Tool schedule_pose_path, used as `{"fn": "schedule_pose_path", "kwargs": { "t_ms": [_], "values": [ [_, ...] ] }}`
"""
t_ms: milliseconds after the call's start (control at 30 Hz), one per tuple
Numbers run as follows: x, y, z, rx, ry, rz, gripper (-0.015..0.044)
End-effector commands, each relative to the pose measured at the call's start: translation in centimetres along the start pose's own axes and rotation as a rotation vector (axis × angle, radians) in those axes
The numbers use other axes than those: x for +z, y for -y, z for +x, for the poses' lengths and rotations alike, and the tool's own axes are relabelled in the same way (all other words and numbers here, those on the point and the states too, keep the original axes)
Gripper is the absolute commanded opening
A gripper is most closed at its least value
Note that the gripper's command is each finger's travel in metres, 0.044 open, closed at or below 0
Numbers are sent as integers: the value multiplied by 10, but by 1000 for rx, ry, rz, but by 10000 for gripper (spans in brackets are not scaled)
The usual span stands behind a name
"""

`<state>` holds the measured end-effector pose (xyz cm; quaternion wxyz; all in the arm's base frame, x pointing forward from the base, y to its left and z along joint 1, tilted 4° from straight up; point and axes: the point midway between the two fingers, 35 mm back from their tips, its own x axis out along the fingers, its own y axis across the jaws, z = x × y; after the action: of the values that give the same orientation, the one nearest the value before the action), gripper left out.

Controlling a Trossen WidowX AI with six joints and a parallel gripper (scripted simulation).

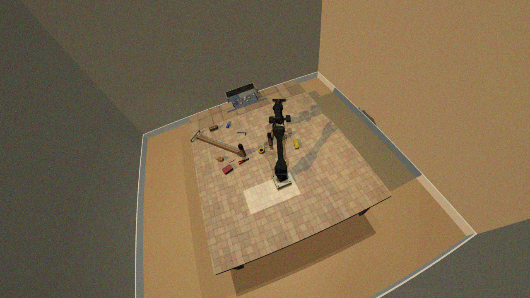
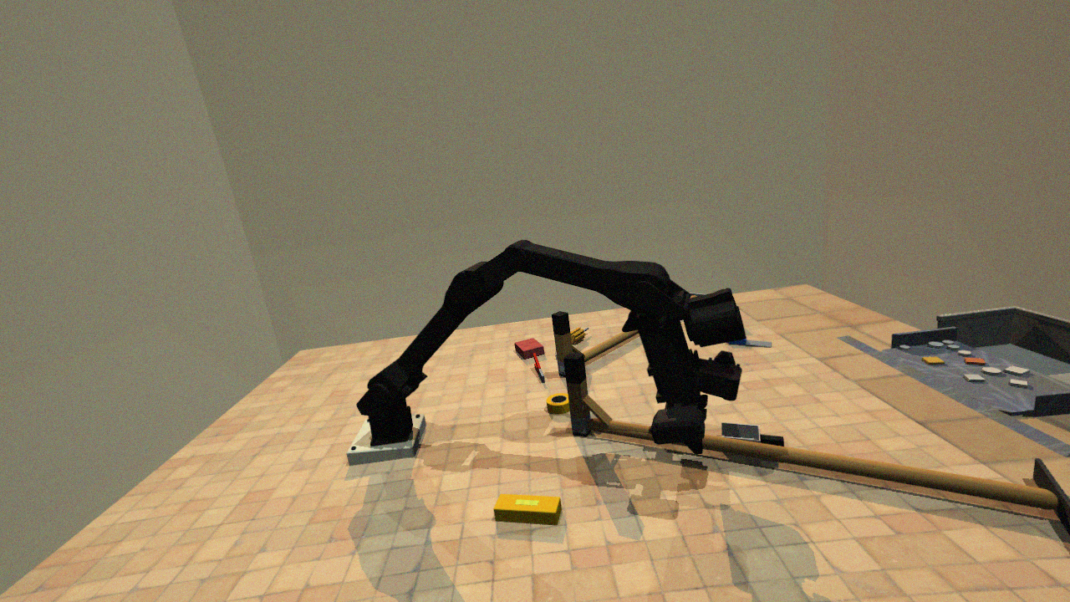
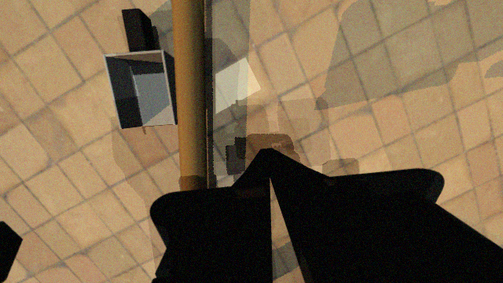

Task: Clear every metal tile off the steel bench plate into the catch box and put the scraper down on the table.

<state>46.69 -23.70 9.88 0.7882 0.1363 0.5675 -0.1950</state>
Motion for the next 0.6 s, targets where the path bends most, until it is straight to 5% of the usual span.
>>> {"fn": "schedule_pose_path", "kwargs": {
  "t_ms": [0,567],
  "values": [
    [-3,-1,10,5,-4,-6,0],
    [-6,-7,27,6,-12,-8,0]
  ]
}}
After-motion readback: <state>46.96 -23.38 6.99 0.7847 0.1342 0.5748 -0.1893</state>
